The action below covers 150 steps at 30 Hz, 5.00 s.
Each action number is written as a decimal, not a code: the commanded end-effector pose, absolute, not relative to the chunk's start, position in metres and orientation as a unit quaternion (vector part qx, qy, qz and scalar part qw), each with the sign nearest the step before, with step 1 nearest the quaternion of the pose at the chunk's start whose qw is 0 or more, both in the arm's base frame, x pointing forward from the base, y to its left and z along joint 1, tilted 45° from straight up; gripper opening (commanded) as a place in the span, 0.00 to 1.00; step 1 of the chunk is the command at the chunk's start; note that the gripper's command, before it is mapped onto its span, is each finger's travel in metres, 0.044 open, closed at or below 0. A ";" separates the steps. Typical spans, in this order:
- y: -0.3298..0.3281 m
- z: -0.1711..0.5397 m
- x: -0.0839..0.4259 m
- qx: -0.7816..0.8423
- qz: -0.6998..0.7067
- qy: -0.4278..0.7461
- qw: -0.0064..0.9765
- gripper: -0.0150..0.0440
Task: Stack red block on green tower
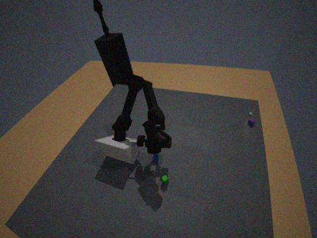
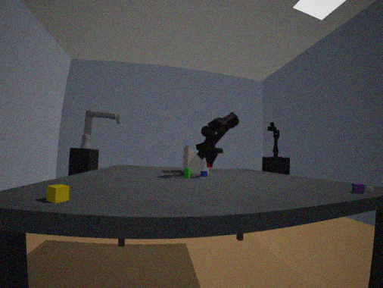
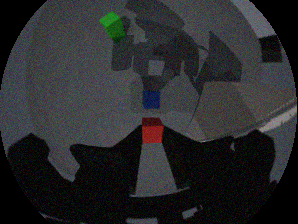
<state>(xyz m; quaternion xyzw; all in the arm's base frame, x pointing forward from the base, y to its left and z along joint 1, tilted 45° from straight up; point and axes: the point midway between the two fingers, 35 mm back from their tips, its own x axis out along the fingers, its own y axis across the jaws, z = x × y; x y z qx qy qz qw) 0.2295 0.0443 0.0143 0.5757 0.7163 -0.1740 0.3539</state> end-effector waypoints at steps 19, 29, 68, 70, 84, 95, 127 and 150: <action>-0.002 0.061 0.236 0.574 -0.174 0.714 0.360 0.25; -0.019 0.051 0.262 0.574 -0.174 0.714 0.362 0.25; -0.088 -0.041 0.351 0.574 -0.173 0.712 0.365 0.25; -0.081 -0.048 0.350 0.574 -0.173 0.712 0.365 0.25; -0.057 -0.072 0.344 0.574 -0.173 0.712 0.365 0.25; -0.045 -0.084 0.343 0.574 -0.172 0.712 0.365 0.25; -0.045 -0.085 0.342 0.571 -0.173 0.714 0.366 0.61; -0.045 -0.085 0.342 0.571 -0.173 0.714 0.366 1.00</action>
